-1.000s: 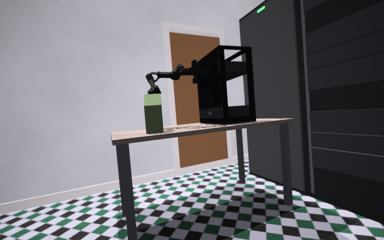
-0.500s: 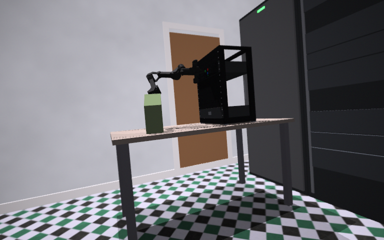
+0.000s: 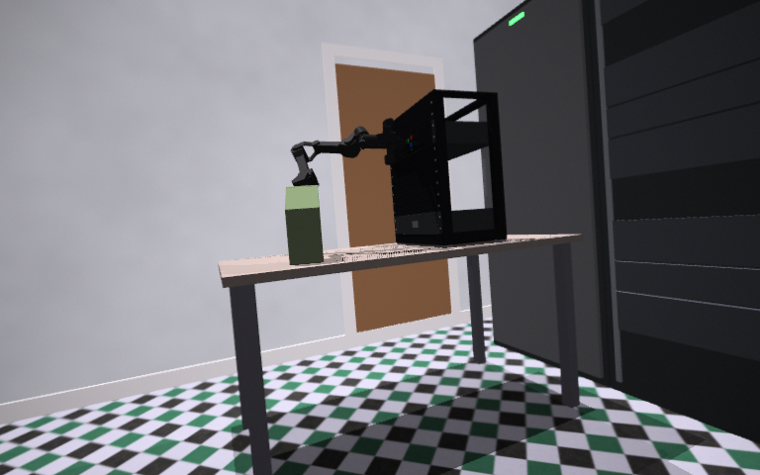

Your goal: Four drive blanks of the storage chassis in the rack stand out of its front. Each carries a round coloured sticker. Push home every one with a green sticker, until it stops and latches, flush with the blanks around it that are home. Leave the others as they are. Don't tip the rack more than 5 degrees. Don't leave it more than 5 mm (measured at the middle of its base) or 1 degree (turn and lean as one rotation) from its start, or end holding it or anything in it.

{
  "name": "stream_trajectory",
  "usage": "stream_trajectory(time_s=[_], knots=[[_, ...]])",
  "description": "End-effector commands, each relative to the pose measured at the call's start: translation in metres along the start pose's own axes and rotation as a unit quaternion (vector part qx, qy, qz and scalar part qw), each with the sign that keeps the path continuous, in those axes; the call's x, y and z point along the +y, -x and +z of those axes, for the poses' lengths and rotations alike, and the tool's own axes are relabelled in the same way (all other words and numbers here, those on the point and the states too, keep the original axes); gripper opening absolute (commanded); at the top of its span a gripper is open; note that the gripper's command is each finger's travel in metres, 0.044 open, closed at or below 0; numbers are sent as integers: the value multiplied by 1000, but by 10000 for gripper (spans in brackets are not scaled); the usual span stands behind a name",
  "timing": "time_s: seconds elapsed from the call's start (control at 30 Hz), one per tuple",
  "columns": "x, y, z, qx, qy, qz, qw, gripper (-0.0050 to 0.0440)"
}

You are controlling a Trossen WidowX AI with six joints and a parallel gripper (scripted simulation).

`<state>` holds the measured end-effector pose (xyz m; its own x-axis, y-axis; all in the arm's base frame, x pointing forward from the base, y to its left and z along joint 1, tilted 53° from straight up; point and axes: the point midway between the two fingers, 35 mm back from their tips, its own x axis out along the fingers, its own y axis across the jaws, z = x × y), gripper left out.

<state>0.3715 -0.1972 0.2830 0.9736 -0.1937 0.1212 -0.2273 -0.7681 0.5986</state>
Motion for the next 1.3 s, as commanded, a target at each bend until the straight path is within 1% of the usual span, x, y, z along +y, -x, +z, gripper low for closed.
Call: stream_trajectory(time_s=[0.0, 1.1, 1.27], knots=[[10, -6, -9, 10, 8, 11, 1000, 0], [10, -6, -9, 10, 8, 11, 1000, 0], [11, -9, -11, 10, 8, 11, 1000, 0]])
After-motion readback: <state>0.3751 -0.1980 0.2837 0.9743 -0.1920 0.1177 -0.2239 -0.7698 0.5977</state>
